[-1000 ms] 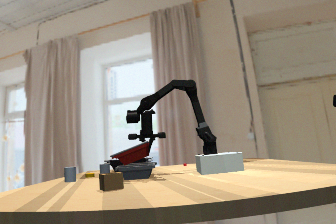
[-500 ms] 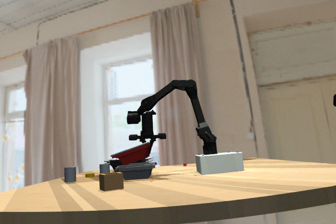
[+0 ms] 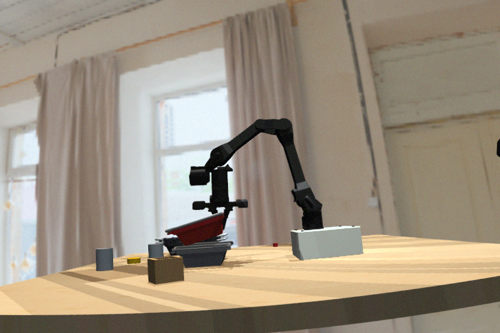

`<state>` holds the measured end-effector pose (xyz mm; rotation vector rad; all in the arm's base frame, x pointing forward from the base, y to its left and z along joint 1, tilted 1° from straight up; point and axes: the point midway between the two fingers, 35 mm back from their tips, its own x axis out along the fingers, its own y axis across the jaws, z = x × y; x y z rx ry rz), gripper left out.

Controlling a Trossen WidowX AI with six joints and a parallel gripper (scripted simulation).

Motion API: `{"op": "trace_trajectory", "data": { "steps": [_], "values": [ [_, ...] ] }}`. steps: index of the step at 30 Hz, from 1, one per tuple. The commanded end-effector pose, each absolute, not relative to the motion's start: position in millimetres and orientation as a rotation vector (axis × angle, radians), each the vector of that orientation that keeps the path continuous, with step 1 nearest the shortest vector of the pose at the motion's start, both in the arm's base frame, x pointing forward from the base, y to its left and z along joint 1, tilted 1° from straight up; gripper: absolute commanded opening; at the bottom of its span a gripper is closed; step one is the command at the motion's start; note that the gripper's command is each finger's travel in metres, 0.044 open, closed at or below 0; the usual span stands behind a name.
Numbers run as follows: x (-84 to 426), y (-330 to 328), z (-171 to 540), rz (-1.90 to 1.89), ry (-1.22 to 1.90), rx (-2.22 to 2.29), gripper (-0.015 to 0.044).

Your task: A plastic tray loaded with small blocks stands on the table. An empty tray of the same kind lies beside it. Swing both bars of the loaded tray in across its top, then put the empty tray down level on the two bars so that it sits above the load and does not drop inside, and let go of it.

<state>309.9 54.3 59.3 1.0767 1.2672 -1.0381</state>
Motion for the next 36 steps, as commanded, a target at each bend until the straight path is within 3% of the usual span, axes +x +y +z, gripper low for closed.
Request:
{"op": "trace_trajectory", "data": {
  "steps": [1,36],
  "values": [
    [306.0,53.4,55.3,-1.053,1.279,1.068,0.0],
    [303.4,52.9,48.0,-1.053,1.279,1.068,0.0]
  ]
}}
